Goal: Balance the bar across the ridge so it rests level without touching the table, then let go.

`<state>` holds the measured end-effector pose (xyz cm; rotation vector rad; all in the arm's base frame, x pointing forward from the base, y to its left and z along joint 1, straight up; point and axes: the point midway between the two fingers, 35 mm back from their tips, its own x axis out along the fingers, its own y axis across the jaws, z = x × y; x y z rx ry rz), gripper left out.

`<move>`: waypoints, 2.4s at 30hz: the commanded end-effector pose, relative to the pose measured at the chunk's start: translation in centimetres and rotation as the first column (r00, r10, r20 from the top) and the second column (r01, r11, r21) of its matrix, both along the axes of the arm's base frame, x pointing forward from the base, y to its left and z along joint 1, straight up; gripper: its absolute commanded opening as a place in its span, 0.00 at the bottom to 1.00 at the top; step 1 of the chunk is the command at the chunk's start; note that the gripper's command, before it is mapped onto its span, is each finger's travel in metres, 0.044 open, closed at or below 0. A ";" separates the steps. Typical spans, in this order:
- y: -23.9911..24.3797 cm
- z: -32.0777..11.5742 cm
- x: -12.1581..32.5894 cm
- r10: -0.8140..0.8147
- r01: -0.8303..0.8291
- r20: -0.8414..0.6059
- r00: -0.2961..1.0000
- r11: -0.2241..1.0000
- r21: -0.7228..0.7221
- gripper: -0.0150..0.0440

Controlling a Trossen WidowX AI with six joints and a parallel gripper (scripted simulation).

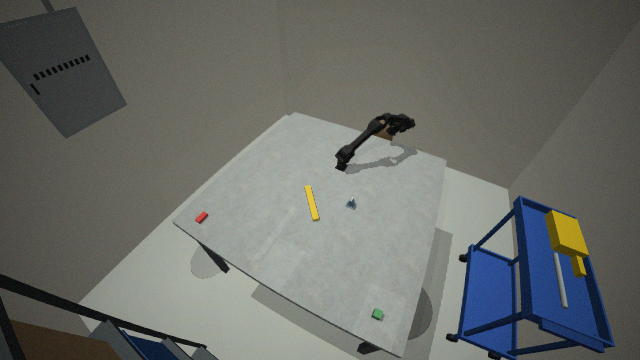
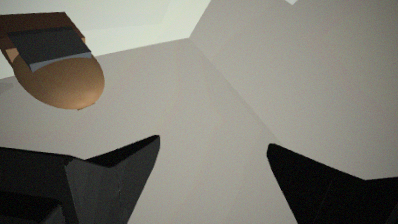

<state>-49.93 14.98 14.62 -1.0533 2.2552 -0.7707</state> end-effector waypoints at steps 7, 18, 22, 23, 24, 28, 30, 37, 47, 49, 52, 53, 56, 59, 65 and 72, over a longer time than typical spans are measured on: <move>2.4 -0.4 1.7 -0.042 0.043 -0.013 0.999 0.996 0.080 0.79; 6.7 -2.1 4.7 -0.100 0.098 -0.004 0.995 0.964 0.249 0.79; 9.2 -2.7 6.5 -0.145 0.138 0.002 0.989 0.948 0.288 0.79; 9.8 -3.0 7.0 -0.160 0.149 0.015 0.987 0.945 0.293 0.79; 10.4 -3.2 7.5 -0.172 0.158 0.020 0.985 0.941 0.301 0.79; 12.6 -3.5 9.3 -0.206 0.189 0.013 0.979 0.920 0.342 0.79; 13.5 -3.5 10.2 -0.216 0.201 0.000 0.976 0.909 0.366 0.79; 17.3 -3.6 13.9 -0.249 0.245 -0.053 0.967 0.851 0.464 0.79; 21.9 -3.5 20.0 -0.317 0.291 -0.062 0.946 0.756 0.586 0.79; 22.6 -3.5 21.2 -0.326 0.296 -0.065 0.943 0.737 0.608 0.79; 23.7 -3.5 23.1 -0.339 0.302 -0.069 0.938 0.706 0.641 0.79; 24.0 -3.5 23.8 -0.343 0.303 -0.069 0.937 0.695 0.652 0.79; 25.0 -3.5 25.8 -0.354 0.304 -0.072 0.933 0.664 0.683 0.79; 25.8 -3.5 27.6 -0.356 0.303 -0.080 0.931 0.633 0.712 0.79; 27.2 -3.5 31.8 -0.360 0.293 -0.089 0.929 0.564 0.772 0.79; 28.3 -3.6 36.8 -0.362 0.266 -0.087 0.928 0.483 0.834 0.79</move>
